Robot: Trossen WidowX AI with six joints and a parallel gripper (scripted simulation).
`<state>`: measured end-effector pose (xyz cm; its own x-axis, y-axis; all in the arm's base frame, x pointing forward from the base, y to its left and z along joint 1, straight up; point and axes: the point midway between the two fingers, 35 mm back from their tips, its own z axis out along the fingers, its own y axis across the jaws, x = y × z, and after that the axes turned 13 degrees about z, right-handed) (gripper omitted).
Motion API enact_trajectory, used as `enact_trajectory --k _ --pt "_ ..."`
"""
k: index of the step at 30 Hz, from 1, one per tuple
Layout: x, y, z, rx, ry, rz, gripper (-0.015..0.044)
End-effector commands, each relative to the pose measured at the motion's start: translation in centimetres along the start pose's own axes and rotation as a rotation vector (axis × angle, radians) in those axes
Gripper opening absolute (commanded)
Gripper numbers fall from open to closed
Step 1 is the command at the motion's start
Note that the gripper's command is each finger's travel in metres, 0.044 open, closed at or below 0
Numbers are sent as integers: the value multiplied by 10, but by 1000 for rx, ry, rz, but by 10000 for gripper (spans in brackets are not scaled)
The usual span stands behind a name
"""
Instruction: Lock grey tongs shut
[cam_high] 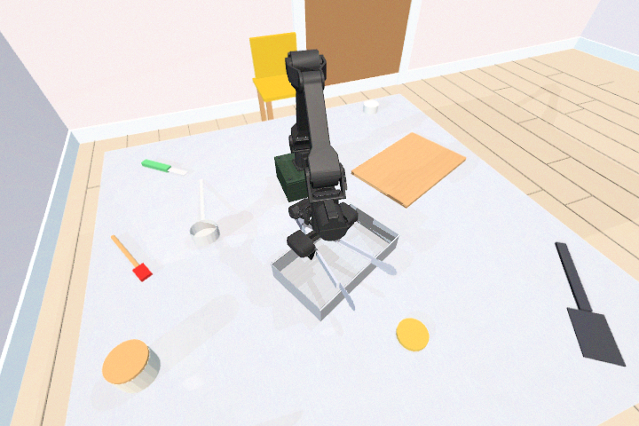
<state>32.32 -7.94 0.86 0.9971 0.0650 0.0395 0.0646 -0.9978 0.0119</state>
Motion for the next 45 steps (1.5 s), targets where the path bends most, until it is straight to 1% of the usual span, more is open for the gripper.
enact_trajectory --k 1,12,15,45 --pt "-4 -1 10 1 -13 4 440" --pt "-6 -1 20 1 -13 4 440" --pt "-3 -1 17 1 -4 0 361" --pt "-3 -1 17 1 -4 0 161"
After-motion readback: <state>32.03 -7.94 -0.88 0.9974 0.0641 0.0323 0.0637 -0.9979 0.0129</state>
